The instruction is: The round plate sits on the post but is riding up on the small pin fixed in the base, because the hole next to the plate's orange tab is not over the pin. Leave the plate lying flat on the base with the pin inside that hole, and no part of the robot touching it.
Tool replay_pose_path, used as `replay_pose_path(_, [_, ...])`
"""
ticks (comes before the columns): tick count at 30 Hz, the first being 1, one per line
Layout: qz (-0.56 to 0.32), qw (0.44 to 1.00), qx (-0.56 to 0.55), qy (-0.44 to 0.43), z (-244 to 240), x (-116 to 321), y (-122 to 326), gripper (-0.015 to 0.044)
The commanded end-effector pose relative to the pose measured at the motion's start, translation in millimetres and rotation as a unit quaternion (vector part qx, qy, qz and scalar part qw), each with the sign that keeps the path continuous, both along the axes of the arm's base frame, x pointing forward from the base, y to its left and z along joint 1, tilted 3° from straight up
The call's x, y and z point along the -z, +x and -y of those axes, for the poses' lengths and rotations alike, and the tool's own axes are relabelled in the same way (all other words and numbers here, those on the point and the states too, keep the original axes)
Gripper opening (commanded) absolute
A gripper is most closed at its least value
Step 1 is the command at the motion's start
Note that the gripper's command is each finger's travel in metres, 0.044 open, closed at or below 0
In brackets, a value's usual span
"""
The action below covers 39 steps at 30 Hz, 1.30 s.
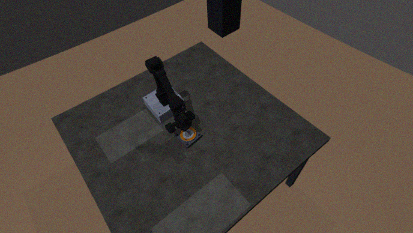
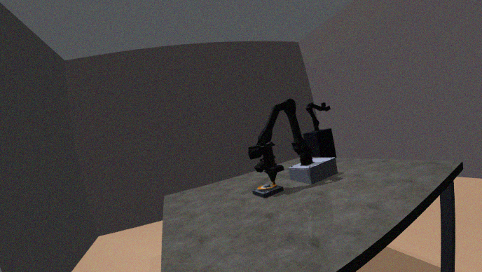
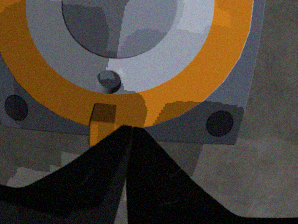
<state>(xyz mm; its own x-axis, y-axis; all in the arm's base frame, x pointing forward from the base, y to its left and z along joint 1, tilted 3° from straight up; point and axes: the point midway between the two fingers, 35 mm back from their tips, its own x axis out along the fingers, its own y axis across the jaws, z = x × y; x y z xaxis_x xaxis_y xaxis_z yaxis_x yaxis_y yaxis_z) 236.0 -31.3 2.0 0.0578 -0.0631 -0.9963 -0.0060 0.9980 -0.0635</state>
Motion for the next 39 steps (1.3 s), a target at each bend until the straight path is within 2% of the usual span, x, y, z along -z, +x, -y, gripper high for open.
replay_pose_path(1, [-0.004,1.0,0.0,0.004,-6,2,-4,0.0])
replay_pose_path(39, [-0.003,1.0,0.0,0.006,-51,-2,14,0.0])
